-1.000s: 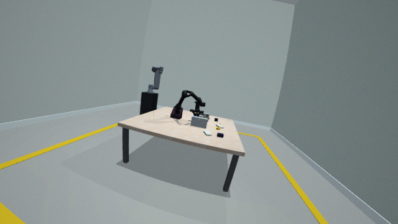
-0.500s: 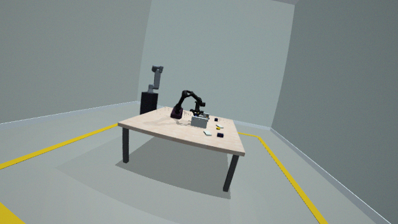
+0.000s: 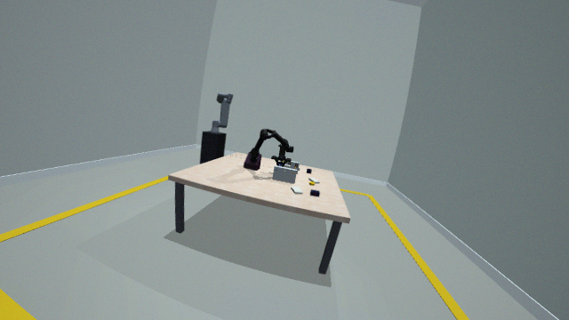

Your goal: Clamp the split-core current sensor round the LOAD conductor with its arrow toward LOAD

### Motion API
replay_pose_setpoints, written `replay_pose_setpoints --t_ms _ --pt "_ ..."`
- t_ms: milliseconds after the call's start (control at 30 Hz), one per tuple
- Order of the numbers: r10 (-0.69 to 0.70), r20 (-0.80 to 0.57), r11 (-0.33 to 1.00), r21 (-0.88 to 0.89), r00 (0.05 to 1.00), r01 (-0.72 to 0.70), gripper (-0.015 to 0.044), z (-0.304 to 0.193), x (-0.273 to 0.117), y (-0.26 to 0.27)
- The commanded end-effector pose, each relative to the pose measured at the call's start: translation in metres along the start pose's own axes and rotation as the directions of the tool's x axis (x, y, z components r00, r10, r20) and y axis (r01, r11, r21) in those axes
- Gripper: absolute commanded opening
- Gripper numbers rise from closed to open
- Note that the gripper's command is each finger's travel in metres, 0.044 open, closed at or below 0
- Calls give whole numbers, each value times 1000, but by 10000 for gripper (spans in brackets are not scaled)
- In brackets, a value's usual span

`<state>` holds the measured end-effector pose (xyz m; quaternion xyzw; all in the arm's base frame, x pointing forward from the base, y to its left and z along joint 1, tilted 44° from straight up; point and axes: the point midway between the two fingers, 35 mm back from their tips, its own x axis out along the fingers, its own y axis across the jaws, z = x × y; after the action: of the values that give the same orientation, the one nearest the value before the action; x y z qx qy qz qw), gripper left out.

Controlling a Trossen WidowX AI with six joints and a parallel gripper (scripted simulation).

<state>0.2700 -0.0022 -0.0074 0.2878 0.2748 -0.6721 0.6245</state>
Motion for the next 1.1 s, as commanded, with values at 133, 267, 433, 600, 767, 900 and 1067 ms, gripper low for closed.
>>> replay_pose_setpoints --t_ms 133,267,433,600,767,900,1067 --pt "0 0 1000 0 1000 0 0 0 5 0" --pt "1 -2 1000 3 1000 0 105 0 1 1" --pt "1 -2 1000 3 1000 0 236 0 1 1" --pt "1 -2 1000 3 1000 0 256 0 1 1" --pt "1 -2 1000 3 1000 0 256 0 1 1" --pt "1 -2 1000 3 1000 0 256 0 1 1" --pt "1 -2 1000 3 1000 0 256 0 1 1"
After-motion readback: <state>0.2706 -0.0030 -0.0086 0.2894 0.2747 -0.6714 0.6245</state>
